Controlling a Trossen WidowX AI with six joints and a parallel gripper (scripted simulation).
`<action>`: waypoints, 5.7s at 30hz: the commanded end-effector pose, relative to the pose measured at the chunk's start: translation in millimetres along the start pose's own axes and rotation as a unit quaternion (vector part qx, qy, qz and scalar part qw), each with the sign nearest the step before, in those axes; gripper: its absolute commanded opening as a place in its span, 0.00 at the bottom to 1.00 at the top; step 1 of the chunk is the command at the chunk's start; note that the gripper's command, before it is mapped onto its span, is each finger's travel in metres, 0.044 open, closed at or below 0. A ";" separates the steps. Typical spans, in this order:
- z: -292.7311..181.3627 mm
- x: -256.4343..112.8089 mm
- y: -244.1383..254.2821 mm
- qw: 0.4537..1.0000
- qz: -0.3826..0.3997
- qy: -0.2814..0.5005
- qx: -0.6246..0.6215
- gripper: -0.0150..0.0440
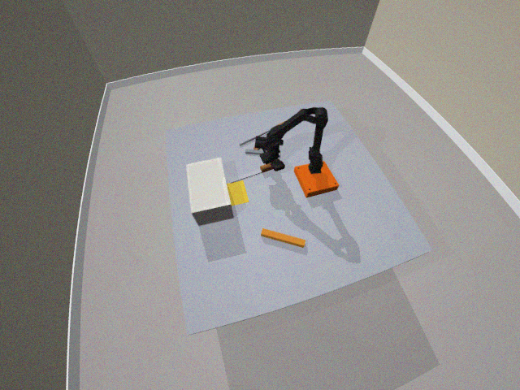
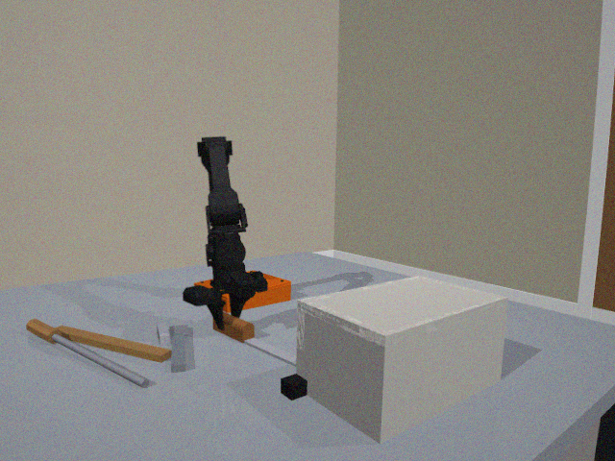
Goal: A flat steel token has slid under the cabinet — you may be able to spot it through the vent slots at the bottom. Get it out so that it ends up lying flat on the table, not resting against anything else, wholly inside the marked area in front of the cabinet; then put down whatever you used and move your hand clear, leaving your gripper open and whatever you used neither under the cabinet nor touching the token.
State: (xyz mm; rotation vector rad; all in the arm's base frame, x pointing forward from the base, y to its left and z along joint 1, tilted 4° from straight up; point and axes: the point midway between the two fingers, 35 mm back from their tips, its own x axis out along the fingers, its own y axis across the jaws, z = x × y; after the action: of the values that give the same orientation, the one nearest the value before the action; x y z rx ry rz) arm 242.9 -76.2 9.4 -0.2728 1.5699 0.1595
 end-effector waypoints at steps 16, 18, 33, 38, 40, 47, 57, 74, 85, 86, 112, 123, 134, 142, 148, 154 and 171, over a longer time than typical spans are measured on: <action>0.2 1.8 -0.4 1.000 -0.001 -0.001 0.000 0.71; -1.0 2.9 -0.2 1.000 -0.001 -0.001 0.000 0.71; -0.2 2.5 -1.5 1.000 -0.002 -0.004 0.002 0.48; -0.2 2.5 -1.5 1.000 -0.002 -0.004 0.002 0.39; -0.2 2.5 -1.5 1.000 -0.002 -0.004 0.002 0.30; 2.6 2.4 -1.5 1.000 -0.002 -0.004 0.002 0.25; 15.8 2.2 -1.0 1.000 -0.001 -0.003 0.004 0.25; 38.1 1.9 -0.2 1.000 -0.001 -0.003 0.006 0.25; 52.1 1.6 0.1 1.000 -0.001 -0.004 0.006 0.25; 53.3 1.6 0.1 1.000 -0.001 -0.004 0.006 0.25; 84.7 0.9 0.7 1.000 0.000 -0.005 0.007 0.25; 97.1 0.6 0.9 1.000 0.000 -0.005 0.007 0.25; 109.2 0.2 1.1 1.000 0.000 -0.006 0.007 0.25; 117.9 -0.1 1.3 1.000 0.000 -0.006 0.007 0.25; 124.1 -0.3 1.4 1.000 0.000 -0.007 0.007 0.25; 130.3 -0.5 1.5 1.000 0.000 -0.007 0.007 0.25; 147.2 -1.1 1.8 1.000 0.000 -0.008 0.007 0.25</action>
State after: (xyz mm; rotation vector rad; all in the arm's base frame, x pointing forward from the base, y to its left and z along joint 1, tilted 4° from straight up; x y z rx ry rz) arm 379.0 -35.7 6.9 -0.2609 1.5569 0.1533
